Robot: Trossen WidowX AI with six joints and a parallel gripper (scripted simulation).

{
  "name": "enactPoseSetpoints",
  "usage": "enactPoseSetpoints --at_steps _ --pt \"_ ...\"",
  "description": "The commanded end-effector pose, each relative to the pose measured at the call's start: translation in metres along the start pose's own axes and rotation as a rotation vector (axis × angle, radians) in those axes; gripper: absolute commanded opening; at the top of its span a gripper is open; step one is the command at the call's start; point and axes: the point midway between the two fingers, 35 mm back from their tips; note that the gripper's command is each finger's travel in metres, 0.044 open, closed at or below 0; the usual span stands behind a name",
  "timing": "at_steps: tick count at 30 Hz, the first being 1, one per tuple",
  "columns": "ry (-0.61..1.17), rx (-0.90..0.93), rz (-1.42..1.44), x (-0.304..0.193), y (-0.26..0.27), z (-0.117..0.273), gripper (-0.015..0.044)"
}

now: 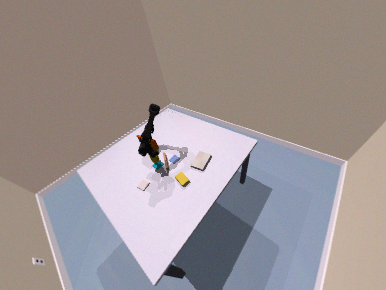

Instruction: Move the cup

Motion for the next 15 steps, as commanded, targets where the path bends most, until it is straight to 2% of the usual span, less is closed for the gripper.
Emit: enactPoseSetpoints --at_steps 1,15 --pt "-0.001 -0.008 0.006 0.001 -0.001 -0.005 0.0" --pt "0.0 -0.008 0.006 0.002 -0.001 -0.028 0.0"
Point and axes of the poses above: the point midway between the two fingers, 35 mm back from their tips, its own z axis back along the fingers, its own y axis across the jaws, x = y × z, and after that the axes turned 7 degrees about -z, right-handed
